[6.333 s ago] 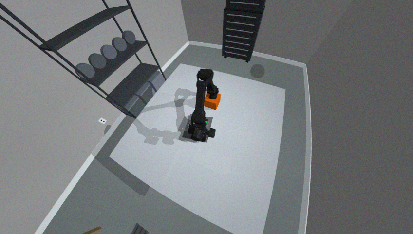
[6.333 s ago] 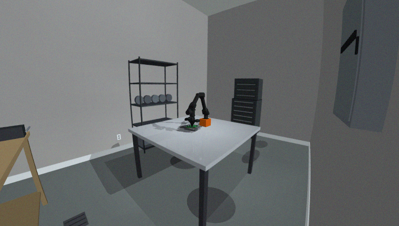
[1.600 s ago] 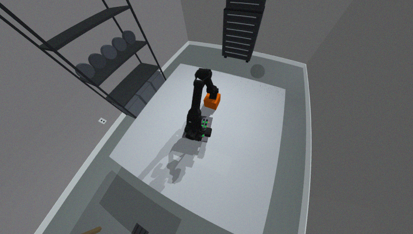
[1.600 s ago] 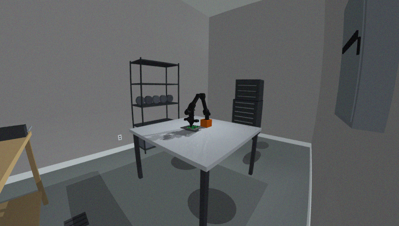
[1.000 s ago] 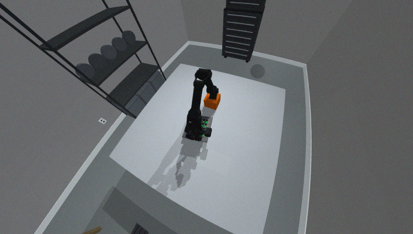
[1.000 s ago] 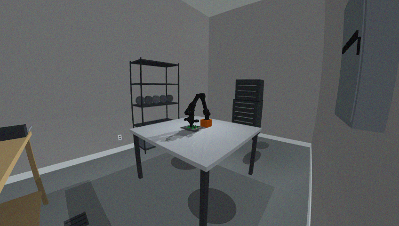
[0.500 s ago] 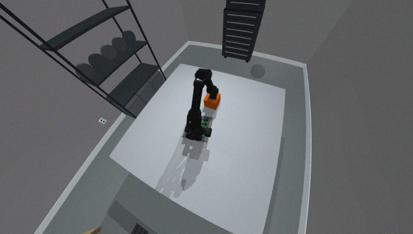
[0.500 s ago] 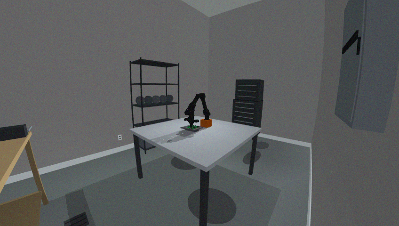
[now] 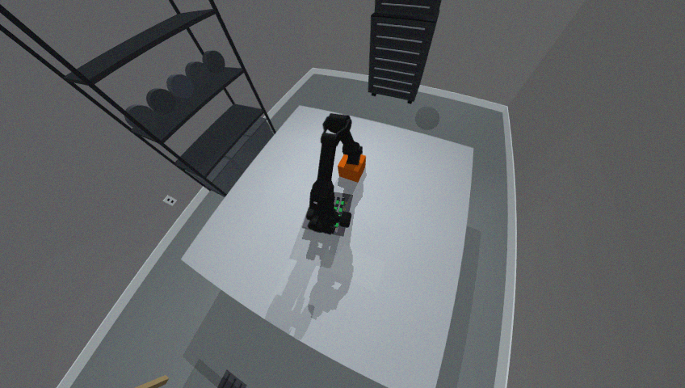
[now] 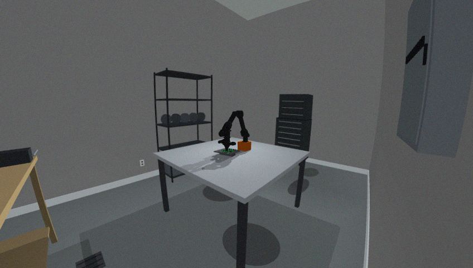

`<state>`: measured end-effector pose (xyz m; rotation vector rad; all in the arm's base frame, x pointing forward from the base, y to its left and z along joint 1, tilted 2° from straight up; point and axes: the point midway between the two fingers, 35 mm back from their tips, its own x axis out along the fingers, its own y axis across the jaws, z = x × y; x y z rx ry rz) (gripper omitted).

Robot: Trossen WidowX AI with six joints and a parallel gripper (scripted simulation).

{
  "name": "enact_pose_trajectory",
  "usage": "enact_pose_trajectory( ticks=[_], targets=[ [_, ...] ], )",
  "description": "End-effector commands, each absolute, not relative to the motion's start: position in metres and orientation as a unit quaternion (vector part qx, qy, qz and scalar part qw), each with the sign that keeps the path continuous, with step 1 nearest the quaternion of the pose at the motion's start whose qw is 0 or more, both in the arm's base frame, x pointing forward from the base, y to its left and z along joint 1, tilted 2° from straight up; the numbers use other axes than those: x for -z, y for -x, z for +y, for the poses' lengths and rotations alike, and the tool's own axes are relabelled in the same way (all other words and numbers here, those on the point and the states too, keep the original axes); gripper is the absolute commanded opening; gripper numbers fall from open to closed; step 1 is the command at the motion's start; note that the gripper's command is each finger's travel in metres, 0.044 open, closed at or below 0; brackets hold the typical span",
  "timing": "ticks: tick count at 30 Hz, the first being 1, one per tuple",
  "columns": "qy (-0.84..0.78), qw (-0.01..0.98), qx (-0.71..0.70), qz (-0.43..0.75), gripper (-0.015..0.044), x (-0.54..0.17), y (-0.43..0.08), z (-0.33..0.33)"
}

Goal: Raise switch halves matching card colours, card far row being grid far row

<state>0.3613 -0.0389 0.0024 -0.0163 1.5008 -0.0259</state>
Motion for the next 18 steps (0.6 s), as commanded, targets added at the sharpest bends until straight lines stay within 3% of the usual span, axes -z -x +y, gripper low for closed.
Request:
enact_pose_trajectory(
  ticks=[1, 18],
  targets=[
    [0.009, 0.727, 0.01, 0.687, 0.0, 0.0023, -0.3586, -0.0388],
    [0.009, 0.727, 0.01, 0.687, 0.0, 0.0046, -0.3588, -0.0389]
  ],
)
